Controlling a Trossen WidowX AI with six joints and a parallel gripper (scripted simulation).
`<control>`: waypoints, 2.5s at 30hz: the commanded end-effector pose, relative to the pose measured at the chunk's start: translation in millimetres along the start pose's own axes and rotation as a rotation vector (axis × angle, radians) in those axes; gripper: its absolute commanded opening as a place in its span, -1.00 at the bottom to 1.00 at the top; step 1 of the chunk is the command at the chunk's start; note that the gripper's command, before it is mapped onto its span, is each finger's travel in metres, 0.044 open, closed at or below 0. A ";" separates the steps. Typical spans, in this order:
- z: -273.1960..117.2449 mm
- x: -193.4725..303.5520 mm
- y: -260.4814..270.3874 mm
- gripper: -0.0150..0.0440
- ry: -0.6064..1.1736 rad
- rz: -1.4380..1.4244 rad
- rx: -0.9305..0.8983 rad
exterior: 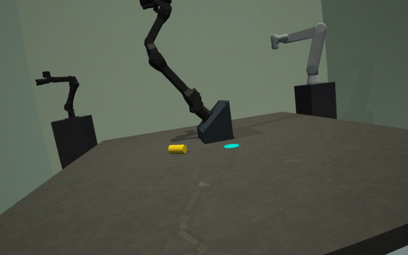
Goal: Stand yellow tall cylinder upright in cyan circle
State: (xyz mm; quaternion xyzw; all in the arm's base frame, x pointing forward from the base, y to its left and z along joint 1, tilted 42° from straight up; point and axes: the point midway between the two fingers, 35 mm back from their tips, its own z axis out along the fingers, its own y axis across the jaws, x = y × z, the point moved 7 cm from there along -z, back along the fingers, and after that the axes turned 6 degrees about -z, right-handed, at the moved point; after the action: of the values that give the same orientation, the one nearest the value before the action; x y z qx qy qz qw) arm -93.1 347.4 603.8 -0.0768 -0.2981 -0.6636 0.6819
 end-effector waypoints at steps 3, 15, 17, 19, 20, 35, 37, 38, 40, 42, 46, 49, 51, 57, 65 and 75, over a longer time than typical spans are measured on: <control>-4.6 -12.3 10.5 0.60 -0.066 -0.095 -0.021; -71.4 -92.2 103.6 0.56 -0.649 -0.828 -0.046; -87.4 -101.4 119.5 0.56 -0.755 -0.940 -0.023; -104.6 -109.3 135.1 0.56 -0.864 -1.047 0.009; -113.6 -112.7 142.8 0.56 -0.919 -1.098 0.028; -273.5 -119.5 236.0 0.56 -1.752 -1.607 0.644; -296.6 -114.4 243.8 0.56 -1.852 -1.621 0.777; -308.2 -111.4 247.2 0.56 -1.899 -1.622 0.847; -331.3 -104.5 252.9 0.56 -1.986 -1.611 0.997; -354.1 -96.4 257.2 0.56 -2.062 -1.581 1.157; -398.7 -77.5 261.3 0.56 -2.171 -1.463 1.501; -430.5 -61.1 260.4 0.56 -2.205 -1.323 1.770; -450.7 -49.4 258.0 0.56 -2.200 -1.207 1.948; -505.6 -11.7 242.3 0.56 -2.042 -0.778 2.437; -562.3 40.0 204.5 0.56 -1.518 -0.157 2.845; -602.8 97.4 140.7 0.56 -0.631 0.349 2.850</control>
State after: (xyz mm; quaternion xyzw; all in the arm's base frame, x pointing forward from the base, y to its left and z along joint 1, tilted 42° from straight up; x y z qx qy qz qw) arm 235.6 -5.0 210.5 0.4310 -0.8368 0.3279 0.0804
